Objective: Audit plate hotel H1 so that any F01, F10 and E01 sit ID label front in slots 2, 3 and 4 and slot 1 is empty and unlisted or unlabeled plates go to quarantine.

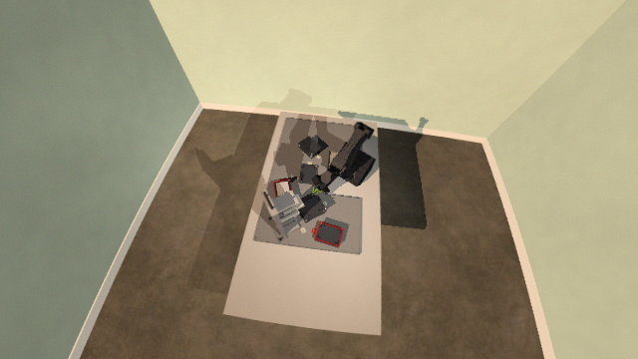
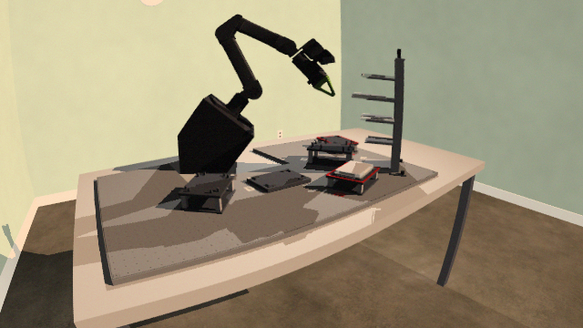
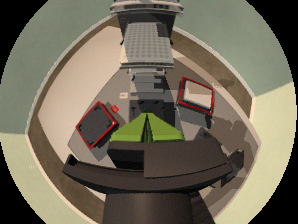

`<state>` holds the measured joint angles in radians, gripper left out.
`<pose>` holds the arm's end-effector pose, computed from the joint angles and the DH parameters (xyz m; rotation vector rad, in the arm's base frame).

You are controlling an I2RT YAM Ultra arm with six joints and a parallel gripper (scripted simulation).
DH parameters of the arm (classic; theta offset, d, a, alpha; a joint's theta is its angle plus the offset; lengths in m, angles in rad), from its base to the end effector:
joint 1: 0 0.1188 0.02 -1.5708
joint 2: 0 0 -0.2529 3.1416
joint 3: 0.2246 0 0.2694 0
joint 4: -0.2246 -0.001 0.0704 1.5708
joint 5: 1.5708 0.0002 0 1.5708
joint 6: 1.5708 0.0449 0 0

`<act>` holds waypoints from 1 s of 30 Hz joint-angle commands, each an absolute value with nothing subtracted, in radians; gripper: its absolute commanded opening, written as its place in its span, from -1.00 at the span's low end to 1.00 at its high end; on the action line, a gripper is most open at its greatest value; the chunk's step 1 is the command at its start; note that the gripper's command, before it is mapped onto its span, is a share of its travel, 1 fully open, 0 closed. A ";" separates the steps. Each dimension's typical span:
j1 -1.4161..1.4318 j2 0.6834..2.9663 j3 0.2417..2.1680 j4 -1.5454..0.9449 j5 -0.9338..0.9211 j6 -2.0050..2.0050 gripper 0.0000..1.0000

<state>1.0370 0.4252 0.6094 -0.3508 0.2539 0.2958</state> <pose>0.0847 0.1231 0.3111 -0.4662 1.7313 0.7533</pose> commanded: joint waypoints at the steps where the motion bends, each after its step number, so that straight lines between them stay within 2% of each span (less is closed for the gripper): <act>1: 1.025 0.443 0.643 -0.325 0.248 0.291 -1.00; 30: 0.958 0.518 0.683 -0.287 0.181 0.278 -1.00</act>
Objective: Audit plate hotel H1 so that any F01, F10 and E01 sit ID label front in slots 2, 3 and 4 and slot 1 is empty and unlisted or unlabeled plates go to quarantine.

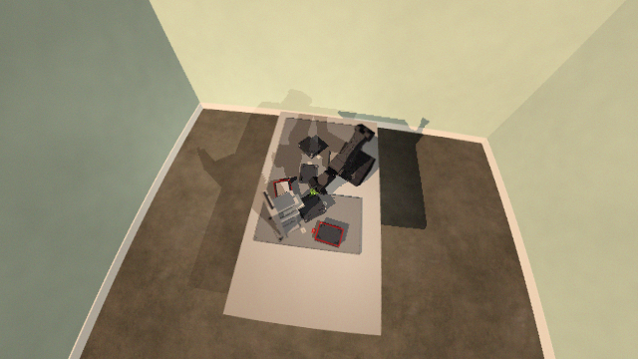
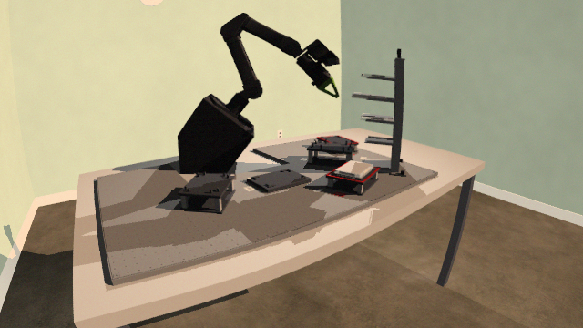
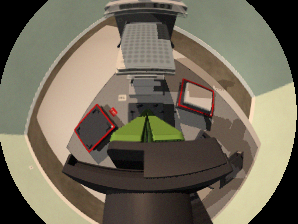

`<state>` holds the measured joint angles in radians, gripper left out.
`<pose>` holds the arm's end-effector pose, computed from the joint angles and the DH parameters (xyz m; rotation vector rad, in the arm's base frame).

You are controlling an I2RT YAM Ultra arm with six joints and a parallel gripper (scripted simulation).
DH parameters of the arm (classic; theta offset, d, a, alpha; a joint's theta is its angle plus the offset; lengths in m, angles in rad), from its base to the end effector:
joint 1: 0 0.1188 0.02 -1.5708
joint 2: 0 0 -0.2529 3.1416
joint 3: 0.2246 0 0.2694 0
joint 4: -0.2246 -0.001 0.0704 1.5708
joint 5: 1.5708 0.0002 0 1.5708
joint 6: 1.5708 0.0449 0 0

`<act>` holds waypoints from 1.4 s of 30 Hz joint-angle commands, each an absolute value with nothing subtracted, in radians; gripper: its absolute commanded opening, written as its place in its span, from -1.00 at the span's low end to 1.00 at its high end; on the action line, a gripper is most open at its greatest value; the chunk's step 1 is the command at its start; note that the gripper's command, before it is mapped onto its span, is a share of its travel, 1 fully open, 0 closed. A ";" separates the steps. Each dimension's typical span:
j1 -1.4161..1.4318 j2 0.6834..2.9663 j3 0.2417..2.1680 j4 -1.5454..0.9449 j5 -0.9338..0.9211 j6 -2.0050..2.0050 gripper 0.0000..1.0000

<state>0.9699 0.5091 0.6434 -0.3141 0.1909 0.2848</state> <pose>0.0989 0.1310 0.3160 -0.4696 1.7455 0.7431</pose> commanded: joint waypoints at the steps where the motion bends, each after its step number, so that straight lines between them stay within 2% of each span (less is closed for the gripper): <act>1: 0.958 0.518 0.683 -0.287 0.181 0.278 -1.00; 42: 0.882 0.625 0.748 -0.243 0.106 0.268 -1.00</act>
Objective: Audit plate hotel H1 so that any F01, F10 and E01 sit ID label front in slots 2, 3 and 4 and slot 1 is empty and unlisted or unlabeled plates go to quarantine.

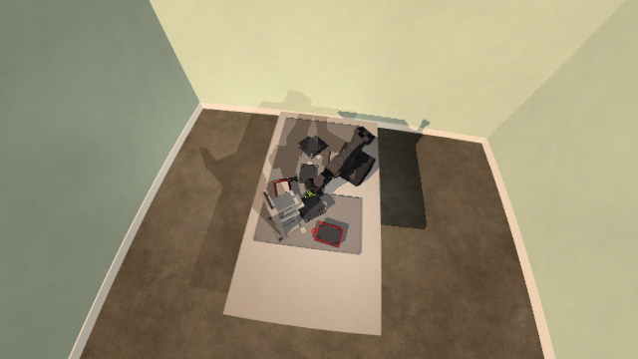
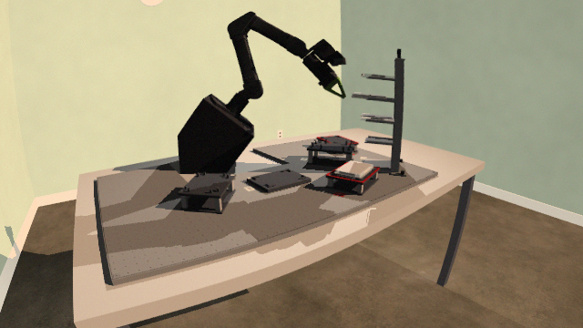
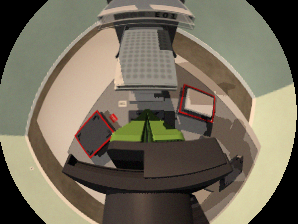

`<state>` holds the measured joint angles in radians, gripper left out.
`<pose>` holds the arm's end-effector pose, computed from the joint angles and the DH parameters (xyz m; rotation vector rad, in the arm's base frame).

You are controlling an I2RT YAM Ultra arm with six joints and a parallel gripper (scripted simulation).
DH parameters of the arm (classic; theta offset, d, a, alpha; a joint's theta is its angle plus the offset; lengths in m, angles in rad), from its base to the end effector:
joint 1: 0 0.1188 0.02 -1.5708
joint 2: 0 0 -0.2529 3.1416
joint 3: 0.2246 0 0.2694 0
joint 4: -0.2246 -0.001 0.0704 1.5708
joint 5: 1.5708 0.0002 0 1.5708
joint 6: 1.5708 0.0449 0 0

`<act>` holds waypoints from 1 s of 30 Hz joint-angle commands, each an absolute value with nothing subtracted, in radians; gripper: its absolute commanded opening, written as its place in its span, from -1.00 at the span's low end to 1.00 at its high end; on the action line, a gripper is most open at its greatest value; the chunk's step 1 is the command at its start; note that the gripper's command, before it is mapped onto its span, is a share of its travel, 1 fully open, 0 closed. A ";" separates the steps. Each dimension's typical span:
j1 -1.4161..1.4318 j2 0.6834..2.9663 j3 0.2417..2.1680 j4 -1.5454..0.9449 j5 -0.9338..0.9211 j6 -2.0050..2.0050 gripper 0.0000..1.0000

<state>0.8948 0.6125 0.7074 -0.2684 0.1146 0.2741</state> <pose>0.1172 0.1395 0.3288 -0.4676 1.7425 0.7490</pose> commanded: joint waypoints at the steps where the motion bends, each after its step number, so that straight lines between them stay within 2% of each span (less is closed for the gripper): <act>1: 0.880 0.628 0.749 -0.242 0.105 0.268 -1.00; 30: 0.843 0.698 0.797 -0.219 0.068 0.263 -1.00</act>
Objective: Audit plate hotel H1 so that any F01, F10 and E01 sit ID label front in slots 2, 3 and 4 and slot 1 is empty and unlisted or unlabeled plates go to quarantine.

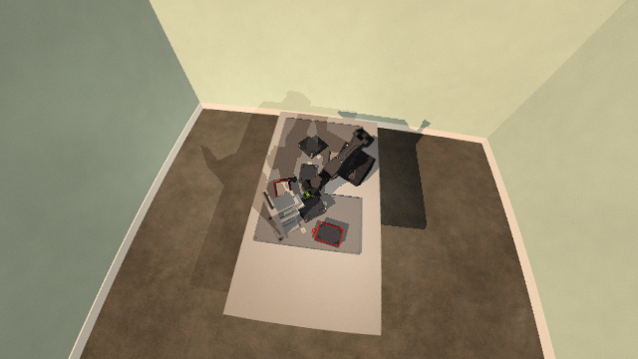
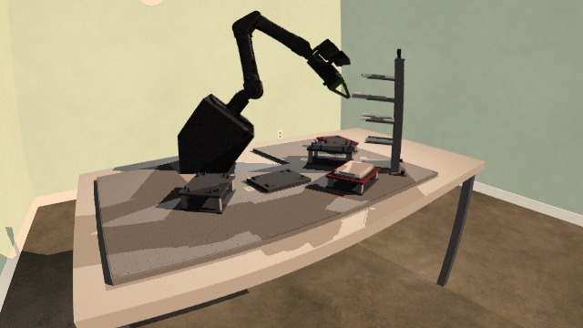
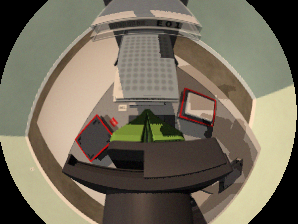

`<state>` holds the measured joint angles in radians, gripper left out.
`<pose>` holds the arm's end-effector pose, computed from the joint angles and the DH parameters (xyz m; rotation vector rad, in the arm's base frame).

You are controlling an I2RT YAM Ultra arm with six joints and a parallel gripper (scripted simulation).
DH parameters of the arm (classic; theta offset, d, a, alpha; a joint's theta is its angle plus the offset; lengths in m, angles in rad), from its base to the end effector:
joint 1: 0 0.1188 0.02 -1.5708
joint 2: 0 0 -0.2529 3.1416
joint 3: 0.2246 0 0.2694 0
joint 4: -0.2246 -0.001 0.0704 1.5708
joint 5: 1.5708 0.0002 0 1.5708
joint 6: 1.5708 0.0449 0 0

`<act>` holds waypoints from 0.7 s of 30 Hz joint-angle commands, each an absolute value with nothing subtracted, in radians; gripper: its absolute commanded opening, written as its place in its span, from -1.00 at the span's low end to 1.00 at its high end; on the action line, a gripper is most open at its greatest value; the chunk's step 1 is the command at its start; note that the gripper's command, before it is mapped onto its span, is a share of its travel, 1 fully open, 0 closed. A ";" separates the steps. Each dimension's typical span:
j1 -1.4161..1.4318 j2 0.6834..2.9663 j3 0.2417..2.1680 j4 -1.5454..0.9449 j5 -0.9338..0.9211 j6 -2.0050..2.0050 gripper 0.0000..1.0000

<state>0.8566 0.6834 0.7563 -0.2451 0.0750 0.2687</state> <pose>0.1294 0.1457 0.3375 -0.4679 1.7422 0.7517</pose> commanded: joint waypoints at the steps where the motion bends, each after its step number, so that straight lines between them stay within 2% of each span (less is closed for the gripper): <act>1: 0.842 0.700 0.799 -0.219 0.067 0.262 -1.00; 21: 0.820 0.749 0.836 -0.206 0.046 0.259 -1.00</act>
<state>0.8333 0.7376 0.7914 -0.2321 0.0513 0.2653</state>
